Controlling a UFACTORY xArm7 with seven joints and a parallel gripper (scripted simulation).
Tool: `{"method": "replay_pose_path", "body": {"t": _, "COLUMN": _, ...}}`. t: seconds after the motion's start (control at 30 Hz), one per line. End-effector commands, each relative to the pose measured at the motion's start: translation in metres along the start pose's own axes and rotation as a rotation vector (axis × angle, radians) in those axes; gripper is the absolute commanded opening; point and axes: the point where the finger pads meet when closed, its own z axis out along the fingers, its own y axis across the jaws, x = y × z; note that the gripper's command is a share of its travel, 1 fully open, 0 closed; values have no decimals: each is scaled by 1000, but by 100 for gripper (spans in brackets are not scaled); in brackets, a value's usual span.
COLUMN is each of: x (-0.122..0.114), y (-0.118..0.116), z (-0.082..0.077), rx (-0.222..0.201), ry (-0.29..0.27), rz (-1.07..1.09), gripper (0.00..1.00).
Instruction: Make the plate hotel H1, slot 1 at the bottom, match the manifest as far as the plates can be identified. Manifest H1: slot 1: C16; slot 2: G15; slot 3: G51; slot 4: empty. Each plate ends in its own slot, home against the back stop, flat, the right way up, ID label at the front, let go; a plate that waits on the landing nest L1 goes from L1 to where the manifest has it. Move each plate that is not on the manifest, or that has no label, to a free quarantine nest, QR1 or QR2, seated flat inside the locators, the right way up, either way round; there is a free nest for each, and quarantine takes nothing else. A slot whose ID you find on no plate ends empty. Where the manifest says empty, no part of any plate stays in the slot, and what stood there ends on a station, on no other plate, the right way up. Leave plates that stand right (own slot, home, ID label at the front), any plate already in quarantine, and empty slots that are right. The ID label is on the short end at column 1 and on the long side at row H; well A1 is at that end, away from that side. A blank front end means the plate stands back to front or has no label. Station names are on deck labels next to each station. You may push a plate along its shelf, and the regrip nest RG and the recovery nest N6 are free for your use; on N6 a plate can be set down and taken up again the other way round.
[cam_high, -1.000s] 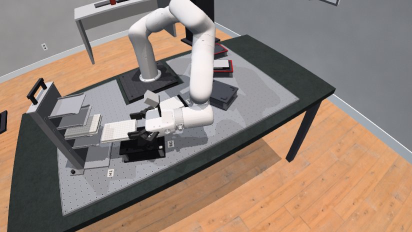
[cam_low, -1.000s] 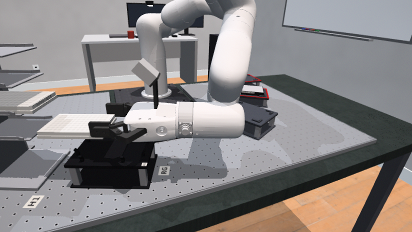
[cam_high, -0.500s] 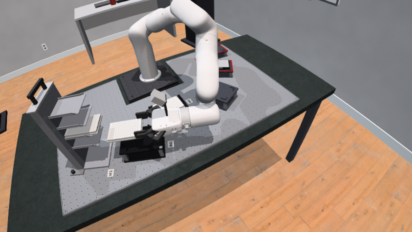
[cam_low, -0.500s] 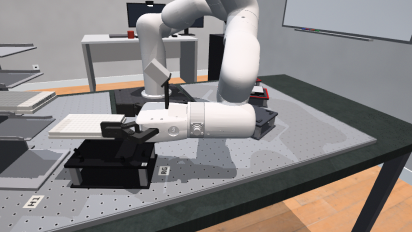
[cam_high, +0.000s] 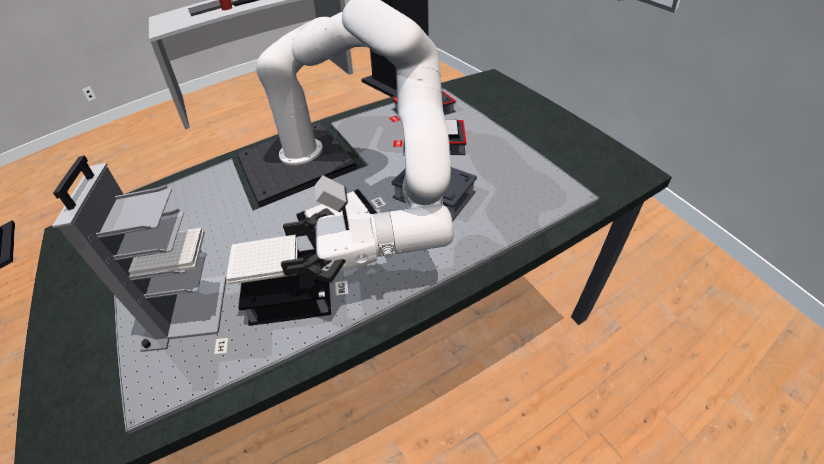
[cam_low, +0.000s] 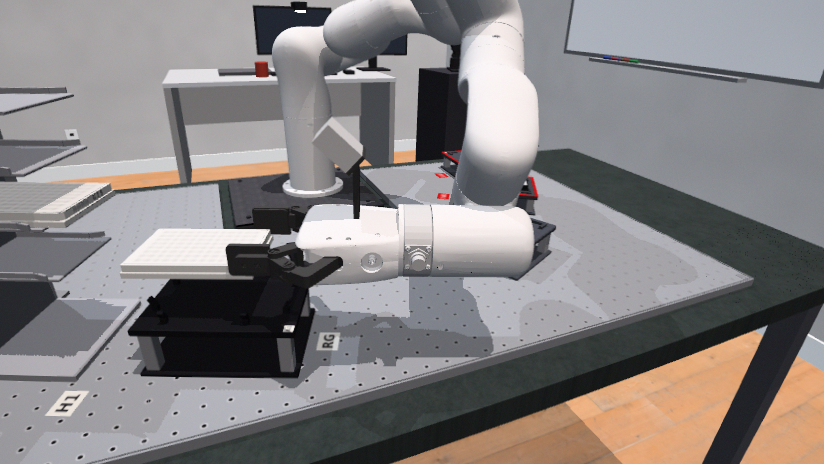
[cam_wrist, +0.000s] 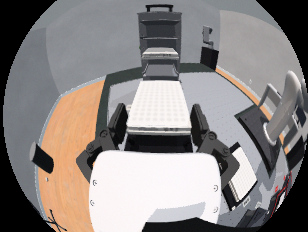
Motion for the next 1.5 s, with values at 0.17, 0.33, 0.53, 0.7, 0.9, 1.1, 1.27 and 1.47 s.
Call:
{"method": "replay_pose_path", "body": {"t": 0.17, "x": 2, "y": -1, "z": -14, "rx": -1, "ry": -1, "rz": 4, "gripper": 0}}
{"method": "replay_pose_path", "body": {"t": 0.33, "x": 2, "y": -1, "z": -21, "rx": -1, "ry": -1, "rz": 4, "gripper": 0}}
{"method": "replay_pose_path", "body": {"t": 0.53, "x": 2, "y": -1, "z": -21, "rx": -1, "ry": -1, "rz": 4, "gripper": 0}}
{"method": "replay_pose_path", "body": {"t": 0.7, "x": 2, "y": -1, "z": -21, "rx": -1, "ry": -1, "rz": 4, "gripper": 0}}
{"method": "replay_pose_path", "body": {"t": 0.9, "x": 9, "y": -1, "z": -21, "rx": -1, "ry": -1, "rz": 4, "gripper": 0}}
{"method": "replay_pose_path", "body": {"t": 1.1, "x": 15, "y": -1, "z": -21, "rx": -1, "ry": -1, "rz": 4, "gripper": 0}}
{"method": "replay_pose_path", "body": {"t": 1.27, "x": 24, "y": -1, "z": -21, "rx": -1, "ry": -1, "rz": 4, "gripper": 0}}
{"method": "replay_pose_path", "body": {"t": 1.47, "x": 34, "y": -1, "z": -21, "rx": -1, "ry": -1, "rz": 4, "gripper": 0}}
